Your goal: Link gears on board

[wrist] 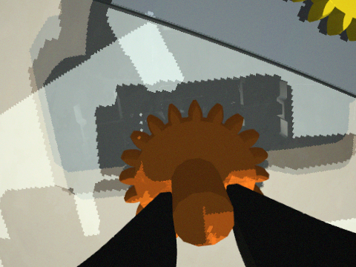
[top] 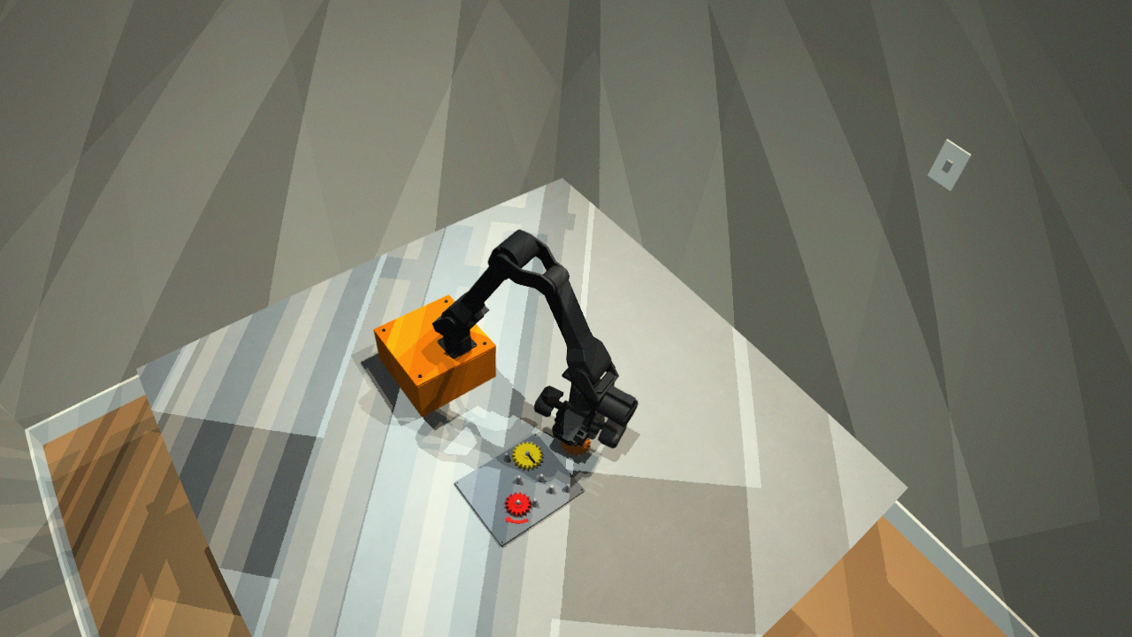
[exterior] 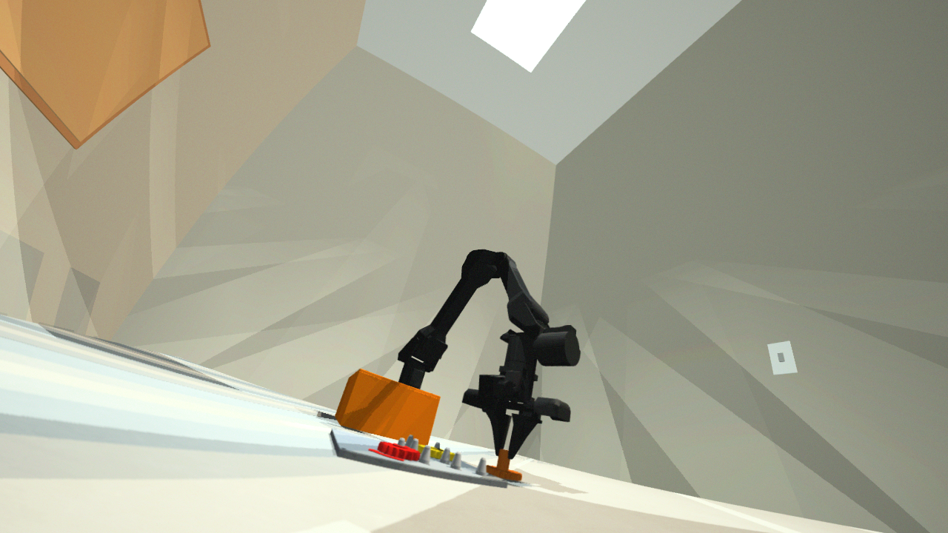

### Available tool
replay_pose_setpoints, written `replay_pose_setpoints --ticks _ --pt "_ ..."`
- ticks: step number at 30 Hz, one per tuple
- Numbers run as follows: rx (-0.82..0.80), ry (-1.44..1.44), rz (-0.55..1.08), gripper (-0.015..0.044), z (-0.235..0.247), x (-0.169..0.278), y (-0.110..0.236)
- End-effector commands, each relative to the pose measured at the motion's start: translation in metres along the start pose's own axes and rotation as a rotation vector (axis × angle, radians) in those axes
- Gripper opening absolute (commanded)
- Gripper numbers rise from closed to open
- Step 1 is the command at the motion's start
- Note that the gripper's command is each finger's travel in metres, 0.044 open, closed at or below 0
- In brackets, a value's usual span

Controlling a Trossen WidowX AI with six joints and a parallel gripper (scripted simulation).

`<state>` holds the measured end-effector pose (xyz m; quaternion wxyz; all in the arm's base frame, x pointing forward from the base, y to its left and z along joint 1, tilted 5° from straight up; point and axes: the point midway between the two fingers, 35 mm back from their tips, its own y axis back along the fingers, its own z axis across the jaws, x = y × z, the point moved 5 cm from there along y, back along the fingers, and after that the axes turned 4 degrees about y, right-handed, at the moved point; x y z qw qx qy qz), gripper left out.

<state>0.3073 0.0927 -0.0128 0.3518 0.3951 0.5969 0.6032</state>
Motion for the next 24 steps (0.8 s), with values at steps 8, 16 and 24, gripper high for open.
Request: replay_pose_setpoints --ticks 8,16,24 --pt "-0.001 -0.004 0.003 0.0000 0.004 0.001 0.016" --pt "-0.002 -0.004 0.003 0.0000 0.007 0.002 0.046" --pt "-0.005 -0.002 0.006 0.0000 0.008 0.004 0.077"
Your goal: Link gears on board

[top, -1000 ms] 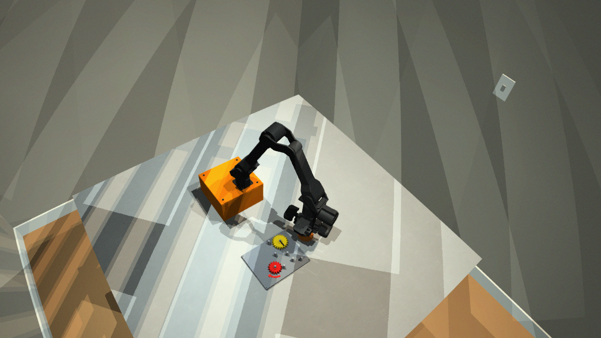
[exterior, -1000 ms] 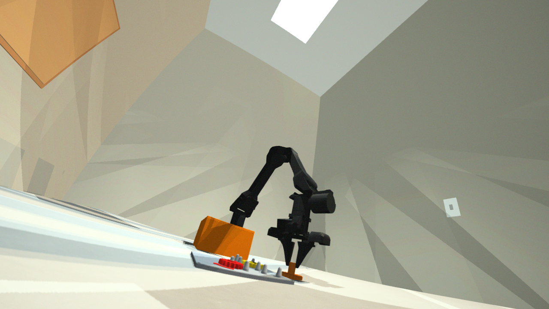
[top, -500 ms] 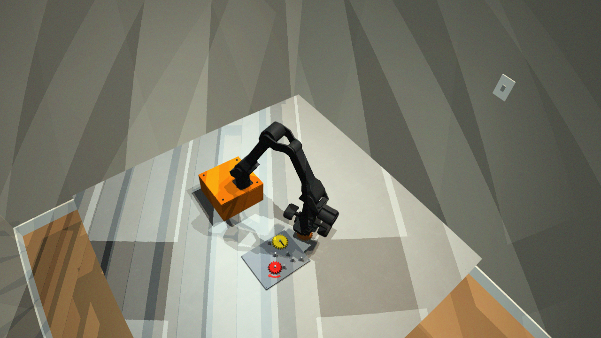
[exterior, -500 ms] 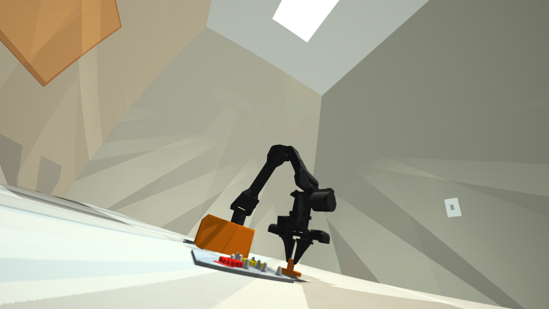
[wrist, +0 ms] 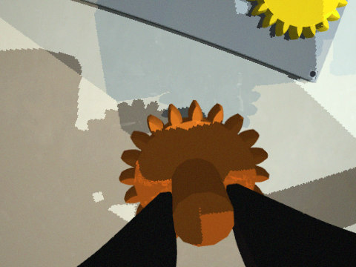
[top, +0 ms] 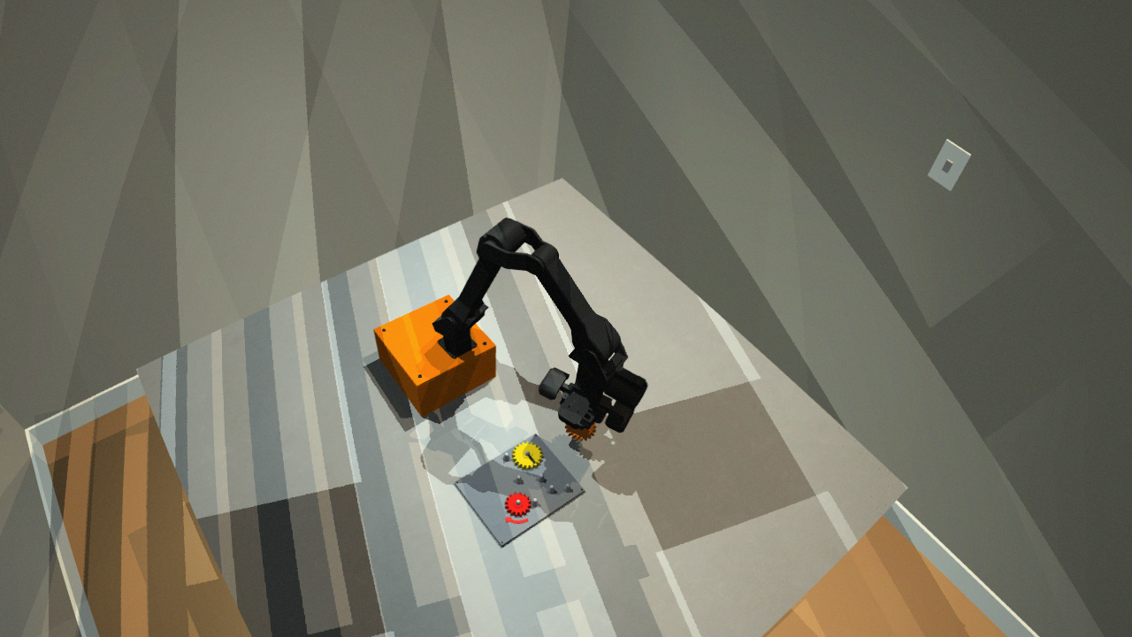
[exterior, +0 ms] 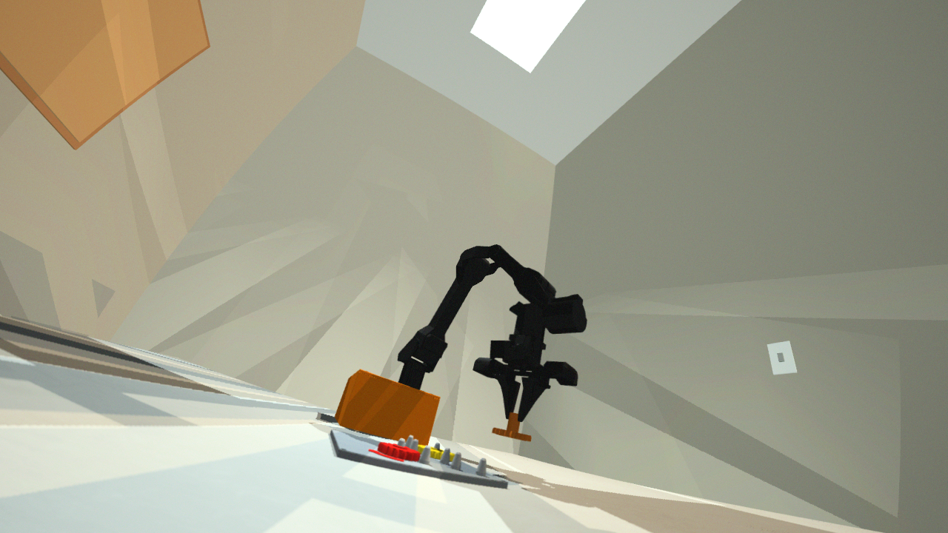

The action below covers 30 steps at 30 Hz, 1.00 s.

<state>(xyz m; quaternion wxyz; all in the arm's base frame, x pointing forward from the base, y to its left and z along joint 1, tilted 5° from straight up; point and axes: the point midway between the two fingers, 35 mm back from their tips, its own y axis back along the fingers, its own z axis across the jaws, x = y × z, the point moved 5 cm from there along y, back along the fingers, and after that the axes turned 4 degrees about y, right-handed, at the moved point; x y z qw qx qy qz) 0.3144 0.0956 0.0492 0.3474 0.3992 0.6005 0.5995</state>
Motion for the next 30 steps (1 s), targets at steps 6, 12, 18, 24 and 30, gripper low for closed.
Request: replay_pose_setpoints --ticks 6,12,18,24,30 --pt "-0.020 -0.002 0.001 0.0000 0.000 0.003 0.038" --pt "-0.018 -0.003 -0.001 0.0000 -0.004 0.005 0.061" --pt "-0.016 -0.004 -0.002 0.0000 -0.009 0.007 0.081" --pt "-0.016 -0.004 -0.002 0.0000 -0.010 0.003 0.080" --pt "-0.017 -0.004 -0.004 0.0000 -0.012 -0.011 0.072"
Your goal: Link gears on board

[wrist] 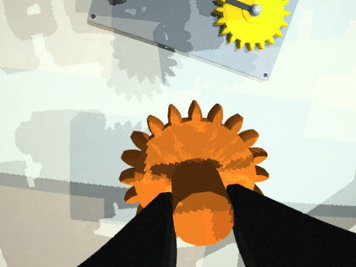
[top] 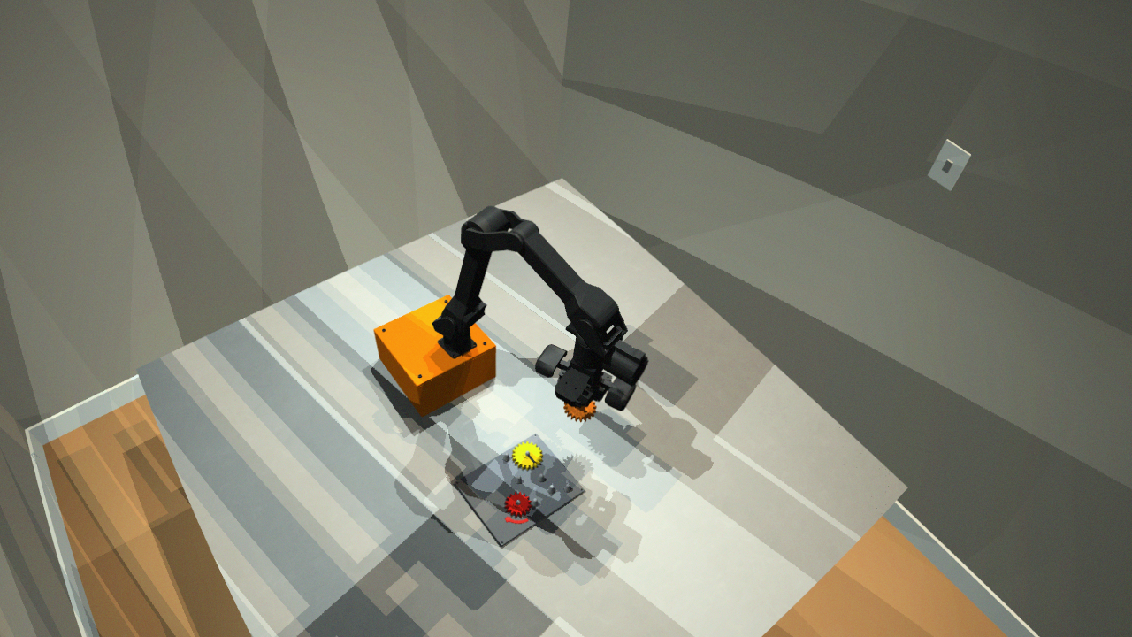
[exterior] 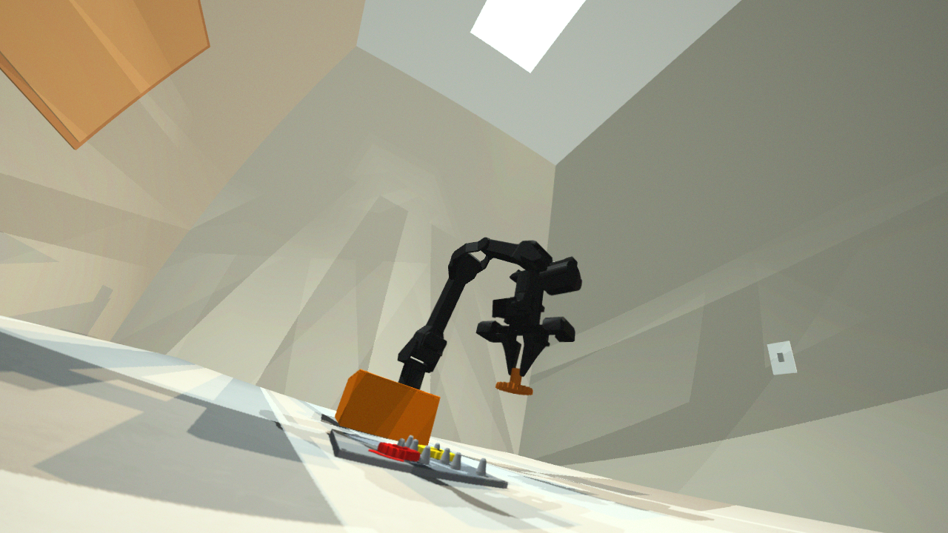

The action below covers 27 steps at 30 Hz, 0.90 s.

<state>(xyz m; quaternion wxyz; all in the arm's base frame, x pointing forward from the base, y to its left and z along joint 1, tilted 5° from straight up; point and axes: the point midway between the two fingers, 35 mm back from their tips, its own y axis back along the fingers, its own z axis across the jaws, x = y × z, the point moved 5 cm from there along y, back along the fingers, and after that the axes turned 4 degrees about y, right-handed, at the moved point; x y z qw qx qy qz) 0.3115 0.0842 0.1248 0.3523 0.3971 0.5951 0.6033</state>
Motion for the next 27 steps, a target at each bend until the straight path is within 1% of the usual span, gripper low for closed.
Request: replay_pose_setpoints --ticks 1,27 --pt "0.000 0.000 -0.003 0.0000 -0.001 -0.010 -0.004" --pt "-0.004 0.004 -0.012 0.0000 -0.021 -0.071 -0.035"
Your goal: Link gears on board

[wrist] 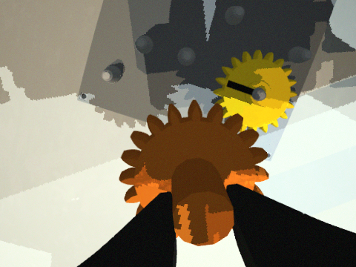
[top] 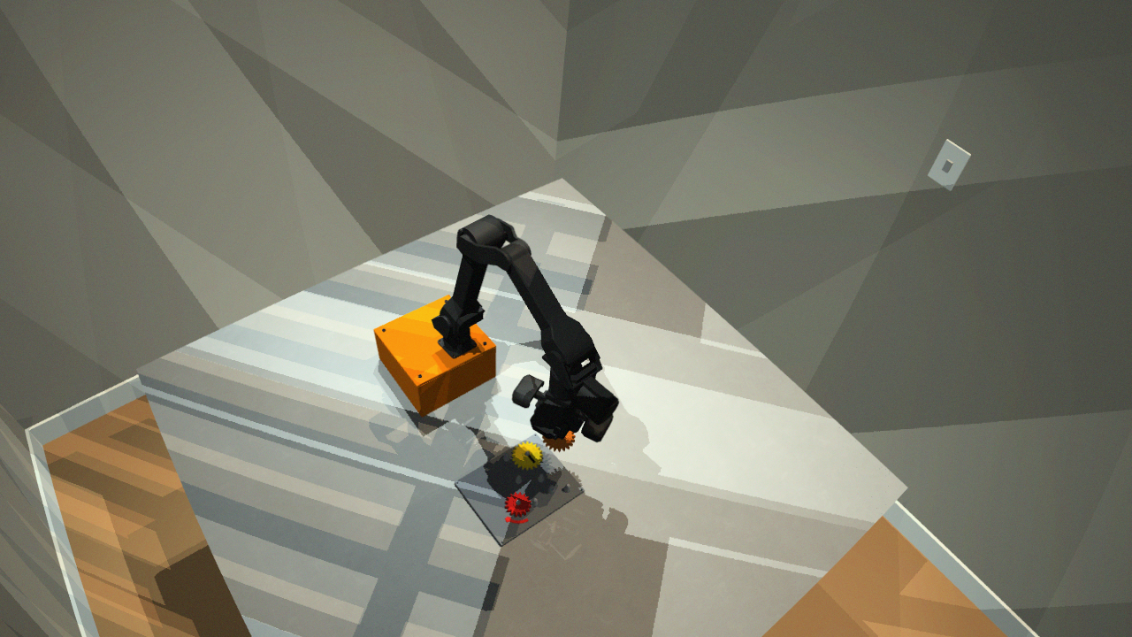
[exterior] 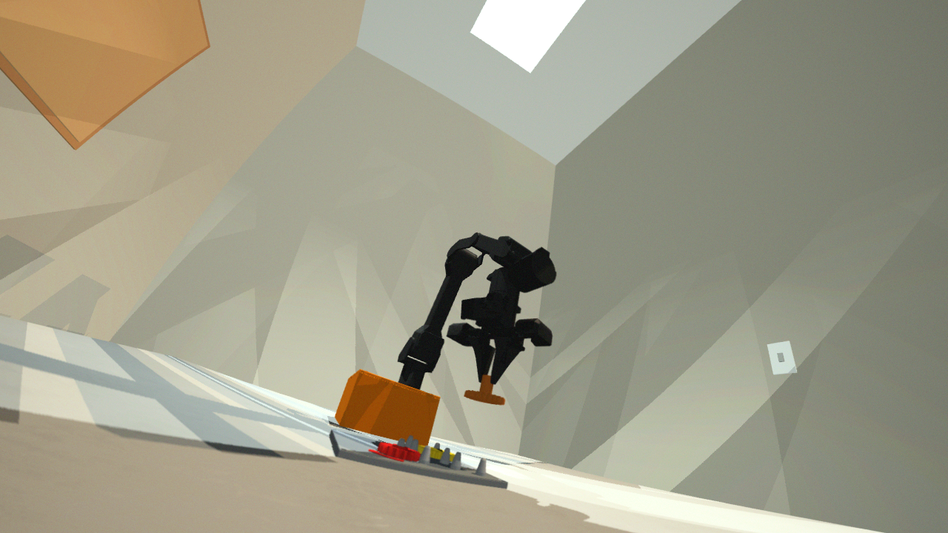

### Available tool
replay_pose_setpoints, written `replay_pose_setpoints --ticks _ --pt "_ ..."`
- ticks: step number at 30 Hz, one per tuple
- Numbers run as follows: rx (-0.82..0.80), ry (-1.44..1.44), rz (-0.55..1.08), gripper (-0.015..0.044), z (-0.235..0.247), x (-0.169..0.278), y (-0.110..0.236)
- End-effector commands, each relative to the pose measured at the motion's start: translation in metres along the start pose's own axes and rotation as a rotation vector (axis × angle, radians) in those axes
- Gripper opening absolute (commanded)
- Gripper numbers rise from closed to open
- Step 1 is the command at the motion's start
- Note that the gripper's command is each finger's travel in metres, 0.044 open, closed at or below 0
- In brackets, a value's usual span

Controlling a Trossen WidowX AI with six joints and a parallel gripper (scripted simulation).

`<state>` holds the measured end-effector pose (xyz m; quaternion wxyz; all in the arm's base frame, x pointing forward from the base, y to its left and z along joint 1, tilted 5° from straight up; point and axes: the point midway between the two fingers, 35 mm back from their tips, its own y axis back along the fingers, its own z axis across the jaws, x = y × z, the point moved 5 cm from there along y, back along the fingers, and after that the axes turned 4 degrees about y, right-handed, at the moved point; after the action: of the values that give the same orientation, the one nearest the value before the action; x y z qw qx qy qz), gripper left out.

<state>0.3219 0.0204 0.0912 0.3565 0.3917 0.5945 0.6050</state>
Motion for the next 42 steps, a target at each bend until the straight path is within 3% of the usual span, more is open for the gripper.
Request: replay_pose_setpoints --ticks 1,33,42 --pt "0.006 0.002 -0.002 0.0000 -0.004 -0.009 -0.007" --pt "0.016 -0.003 -0.003 0.0000 -0.049 -0.074 -0.048" --pt "0.016 -0.003 -0.003 0.0000 -0.050 -0.076 -0.045"
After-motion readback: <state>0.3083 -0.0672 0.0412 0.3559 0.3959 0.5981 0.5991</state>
